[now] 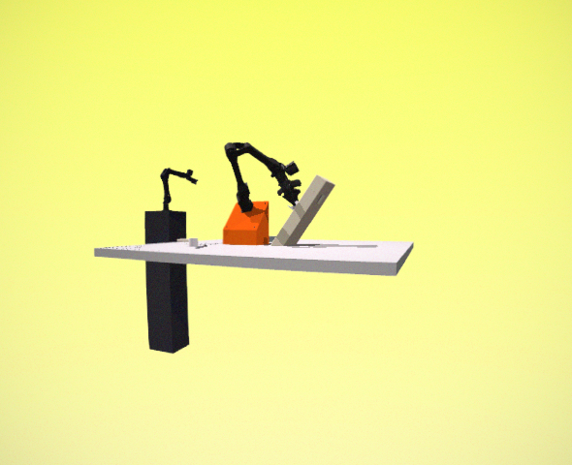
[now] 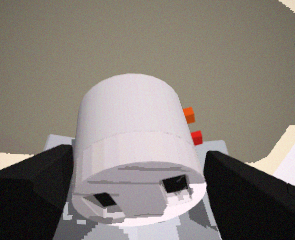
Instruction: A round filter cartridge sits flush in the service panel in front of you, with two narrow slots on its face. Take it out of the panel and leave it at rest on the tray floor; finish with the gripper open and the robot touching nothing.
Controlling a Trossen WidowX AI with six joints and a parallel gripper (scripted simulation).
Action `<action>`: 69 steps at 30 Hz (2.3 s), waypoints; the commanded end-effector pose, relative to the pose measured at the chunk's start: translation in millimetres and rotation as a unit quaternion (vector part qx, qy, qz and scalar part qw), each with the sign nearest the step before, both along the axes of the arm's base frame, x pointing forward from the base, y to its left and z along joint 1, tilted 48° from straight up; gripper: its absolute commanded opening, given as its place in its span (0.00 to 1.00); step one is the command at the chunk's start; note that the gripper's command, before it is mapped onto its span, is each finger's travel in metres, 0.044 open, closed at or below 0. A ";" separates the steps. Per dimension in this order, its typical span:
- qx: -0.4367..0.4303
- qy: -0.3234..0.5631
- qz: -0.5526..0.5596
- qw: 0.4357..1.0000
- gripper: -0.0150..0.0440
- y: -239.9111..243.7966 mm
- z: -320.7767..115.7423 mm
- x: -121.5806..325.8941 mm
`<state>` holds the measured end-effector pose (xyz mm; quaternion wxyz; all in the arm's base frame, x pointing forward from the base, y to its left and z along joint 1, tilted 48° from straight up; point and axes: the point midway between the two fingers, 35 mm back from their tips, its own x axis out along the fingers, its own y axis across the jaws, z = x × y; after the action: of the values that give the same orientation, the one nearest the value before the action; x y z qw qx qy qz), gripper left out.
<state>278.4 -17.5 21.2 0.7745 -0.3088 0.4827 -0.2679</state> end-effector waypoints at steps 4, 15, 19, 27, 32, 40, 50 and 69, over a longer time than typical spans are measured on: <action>0.001 -0.001 -0.001 1.000 0.60 0.2 0.4 0.2; 0.001 0.000 0.000 1.000 0.25 10.3 10.9 13.5; 0.001 0.000 0.000 1.000 0.25 13.6 14.1 16.7; 0.007 0.003 0.001 1.000 0.25 42.0 31.9 8.4; 0.007 0.004 0.001 1.000 0.25 59.7 46.9 0.1; 0.003 0.002 0.000 1.000 0.25 80.0 68.4 -12.9; 0.005 0.001 0.001 1.000 0.25 105.6 35.6 -4.8; 0.026 0.130 0.095 0.987 0.25 161.0 -43.4 -32.4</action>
<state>261.0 130.5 -3.4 0.7540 -0.3390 0.5302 -0.1883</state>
